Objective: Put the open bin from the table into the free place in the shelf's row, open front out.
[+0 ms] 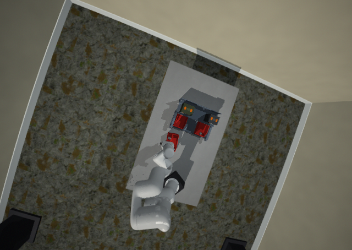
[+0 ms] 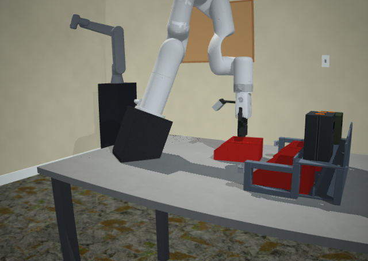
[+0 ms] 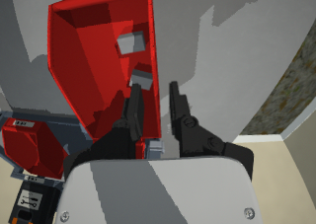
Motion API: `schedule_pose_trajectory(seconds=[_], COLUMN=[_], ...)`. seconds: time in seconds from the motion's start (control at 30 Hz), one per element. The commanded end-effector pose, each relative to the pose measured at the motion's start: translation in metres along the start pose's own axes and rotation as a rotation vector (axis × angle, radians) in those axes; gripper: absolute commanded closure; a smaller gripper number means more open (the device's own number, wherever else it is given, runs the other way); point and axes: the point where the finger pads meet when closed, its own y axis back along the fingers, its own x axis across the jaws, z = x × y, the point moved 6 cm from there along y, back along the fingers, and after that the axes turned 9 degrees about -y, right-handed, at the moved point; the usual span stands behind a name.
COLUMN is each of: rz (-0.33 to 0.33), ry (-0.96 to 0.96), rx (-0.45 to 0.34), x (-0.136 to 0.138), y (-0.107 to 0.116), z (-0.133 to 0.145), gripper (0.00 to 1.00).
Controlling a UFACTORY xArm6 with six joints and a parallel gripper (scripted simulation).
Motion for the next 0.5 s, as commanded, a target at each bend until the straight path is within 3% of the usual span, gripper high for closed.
schedule_pose_trajectory(seconds=[0.0,0.47], rz=[0.001,0.001], ry=[0.0,0.0], rx=[-0.002,-0.002], x=[0.0004,0.0004], y=[-0.0015,-0.0095], z=[0.0008,0.0008], gripper=[0.72,0.72])
